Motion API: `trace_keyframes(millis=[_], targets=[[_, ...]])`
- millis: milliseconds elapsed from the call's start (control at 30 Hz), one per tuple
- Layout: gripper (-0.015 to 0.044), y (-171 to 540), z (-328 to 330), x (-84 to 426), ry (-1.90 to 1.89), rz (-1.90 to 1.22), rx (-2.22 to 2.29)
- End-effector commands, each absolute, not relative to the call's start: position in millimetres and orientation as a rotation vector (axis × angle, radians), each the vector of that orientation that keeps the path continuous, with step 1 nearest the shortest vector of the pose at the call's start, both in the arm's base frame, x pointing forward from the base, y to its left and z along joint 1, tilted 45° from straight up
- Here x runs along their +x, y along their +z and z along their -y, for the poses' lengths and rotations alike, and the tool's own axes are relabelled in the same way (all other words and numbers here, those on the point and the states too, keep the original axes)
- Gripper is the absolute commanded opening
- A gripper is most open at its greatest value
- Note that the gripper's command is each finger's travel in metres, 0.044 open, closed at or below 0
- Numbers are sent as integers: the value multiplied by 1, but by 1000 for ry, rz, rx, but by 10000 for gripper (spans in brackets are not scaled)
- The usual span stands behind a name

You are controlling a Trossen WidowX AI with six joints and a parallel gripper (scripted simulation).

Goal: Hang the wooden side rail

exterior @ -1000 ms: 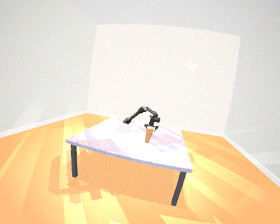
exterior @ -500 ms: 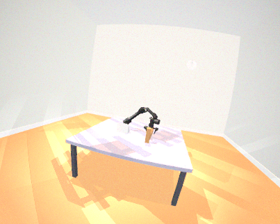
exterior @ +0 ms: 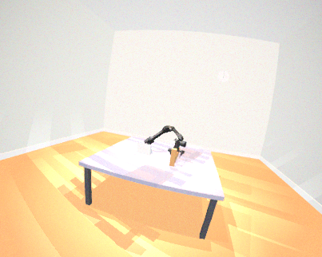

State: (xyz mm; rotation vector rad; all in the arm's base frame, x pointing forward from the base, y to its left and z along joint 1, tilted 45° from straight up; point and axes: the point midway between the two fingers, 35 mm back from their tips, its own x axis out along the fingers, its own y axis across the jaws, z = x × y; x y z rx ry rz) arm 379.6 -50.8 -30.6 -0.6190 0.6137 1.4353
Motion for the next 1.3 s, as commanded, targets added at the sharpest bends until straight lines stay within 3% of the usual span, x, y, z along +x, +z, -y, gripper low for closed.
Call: trace_keyframes(millis=[0,100,533,700,800,1267], targets=[[440,-35,44,379,1439,-614,-611],[440,-35,44,379,1439,-614,-611],[99,-35,44,379,1439,-614,-611],[65,-35,44,379,1439,-614,-611],[0,-35,44,379,1439,-614,-611],[0,-35,45,375,1439,-615,-611]])
